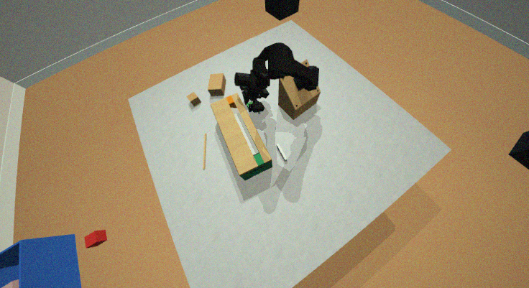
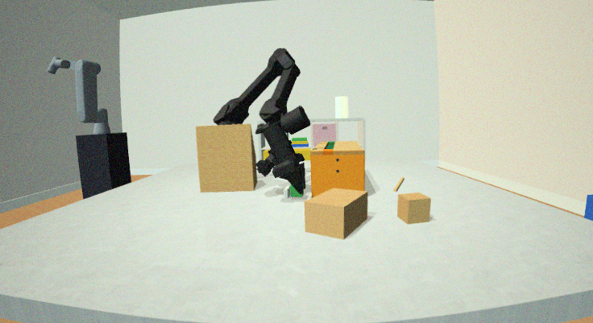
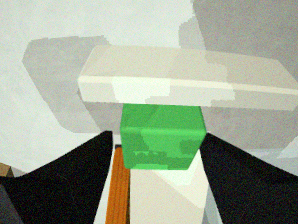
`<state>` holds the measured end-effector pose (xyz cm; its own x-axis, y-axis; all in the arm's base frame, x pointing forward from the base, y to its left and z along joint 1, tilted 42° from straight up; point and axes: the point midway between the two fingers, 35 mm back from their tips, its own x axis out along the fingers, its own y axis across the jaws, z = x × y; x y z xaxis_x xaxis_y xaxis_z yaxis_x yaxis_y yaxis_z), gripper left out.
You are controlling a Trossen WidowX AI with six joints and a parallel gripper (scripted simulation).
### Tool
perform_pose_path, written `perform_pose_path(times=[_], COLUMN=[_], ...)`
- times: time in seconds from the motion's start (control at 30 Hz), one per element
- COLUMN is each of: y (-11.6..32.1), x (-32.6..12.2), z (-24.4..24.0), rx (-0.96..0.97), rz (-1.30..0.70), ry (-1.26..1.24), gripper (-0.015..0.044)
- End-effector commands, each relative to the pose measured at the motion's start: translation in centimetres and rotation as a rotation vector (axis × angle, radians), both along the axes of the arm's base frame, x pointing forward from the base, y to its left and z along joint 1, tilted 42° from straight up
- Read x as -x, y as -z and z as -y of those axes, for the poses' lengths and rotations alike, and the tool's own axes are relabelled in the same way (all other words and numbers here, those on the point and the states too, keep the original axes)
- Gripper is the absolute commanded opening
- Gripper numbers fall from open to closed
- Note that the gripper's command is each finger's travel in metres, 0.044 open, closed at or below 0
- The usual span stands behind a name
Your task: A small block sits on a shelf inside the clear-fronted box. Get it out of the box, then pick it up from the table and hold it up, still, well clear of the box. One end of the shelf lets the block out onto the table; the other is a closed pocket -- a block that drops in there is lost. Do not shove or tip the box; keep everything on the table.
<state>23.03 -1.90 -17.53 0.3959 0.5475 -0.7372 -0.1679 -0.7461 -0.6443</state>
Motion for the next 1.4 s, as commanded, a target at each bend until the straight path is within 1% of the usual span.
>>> perform_pose_path(times=[0.0, 0.1, 0.2, 0.3, 0.43, 0.83, 1.0, 1.37], y=[0.2, 0.2, 0.2, 0.1, -0.6, -4.3, -4.6, -7.7], x=[0.3, 0.3, 0.3, 0.3, 0.1, -0.1, -0.1, 0.1], z=[-0.3, -0.3, -0.3, -0.2, 0.6, 3.9, 4.2, 8.4], rx=[-0.011, -0.011, -0.011, -0.007, -0.003, 0.001, 0.002, 0.021], rz=[-0.010, -0.010, -0.010, -0.009, -0.008, -0.002, -0.003, -0.117], ry=[0.002, 0.002, 0.002, -0.003, -0.005, -0.001, 0.002, 0.188], gripper=[0.0180, 0.0101, 0.0081, 0.0002, 0.0000, 0.0000, 0.0000, 0.0000])
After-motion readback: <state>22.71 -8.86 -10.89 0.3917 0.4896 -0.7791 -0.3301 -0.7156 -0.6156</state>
